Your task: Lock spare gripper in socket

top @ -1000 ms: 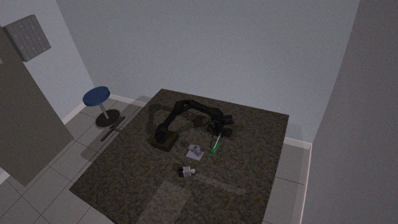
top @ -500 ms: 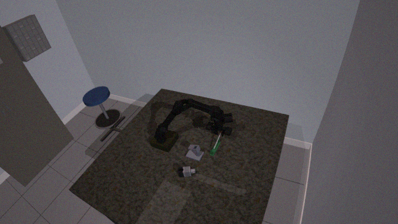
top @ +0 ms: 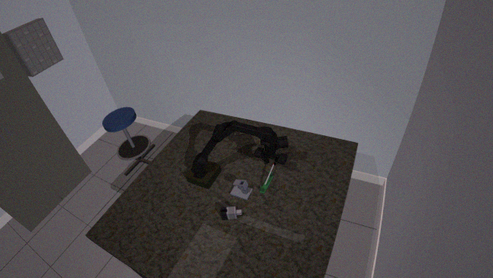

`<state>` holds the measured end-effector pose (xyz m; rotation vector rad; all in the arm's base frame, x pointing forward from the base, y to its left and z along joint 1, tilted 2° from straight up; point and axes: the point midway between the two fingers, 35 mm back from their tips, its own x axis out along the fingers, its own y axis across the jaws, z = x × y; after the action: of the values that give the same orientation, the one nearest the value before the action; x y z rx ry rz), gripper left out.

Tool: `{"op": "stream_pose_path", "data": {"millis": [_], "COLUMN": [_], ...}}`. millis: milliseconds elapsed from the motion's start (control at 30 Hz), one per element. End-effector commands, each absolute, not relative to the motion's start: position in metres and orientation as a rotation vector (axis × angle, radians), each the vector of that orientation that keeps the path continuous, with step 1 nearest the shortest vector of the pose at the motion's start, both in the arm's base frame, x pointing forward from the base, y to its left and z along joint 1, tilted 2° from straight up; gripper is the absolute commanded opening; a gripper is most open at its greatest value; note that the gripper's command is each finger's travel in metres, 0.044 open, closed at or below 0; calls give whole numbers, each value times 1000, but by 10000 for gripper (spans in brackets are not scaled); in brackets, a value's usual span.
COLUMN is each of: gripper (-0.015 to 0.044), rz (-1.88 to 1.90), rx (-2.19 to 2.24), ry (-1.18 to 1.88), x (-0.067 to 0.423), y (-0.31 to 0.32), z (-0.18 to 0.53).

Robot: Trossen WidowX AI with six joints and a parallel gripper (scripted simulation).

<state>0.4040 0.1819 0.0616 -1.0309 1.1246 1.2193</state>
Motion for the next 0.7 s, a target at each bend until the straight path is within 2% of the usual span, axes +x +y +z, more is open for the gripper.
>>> {"op": "stream_pose_path", "data": {"millis": [0, 200, 367, 567, 667], "gripper": [200, 200, 331, 180, 180], "rz": [1219, 1220, 1220, 1245, 1248], "rx": [-1031, -1030, -1029, -1026, -1026], "ry": [1124, 1128, 1129, 1077, 1069], "x": [404, 403, 403, 404, 403], "y": [181, 181, 181, 123, 115], "z": [72, 86, 78, 125, 132]}}
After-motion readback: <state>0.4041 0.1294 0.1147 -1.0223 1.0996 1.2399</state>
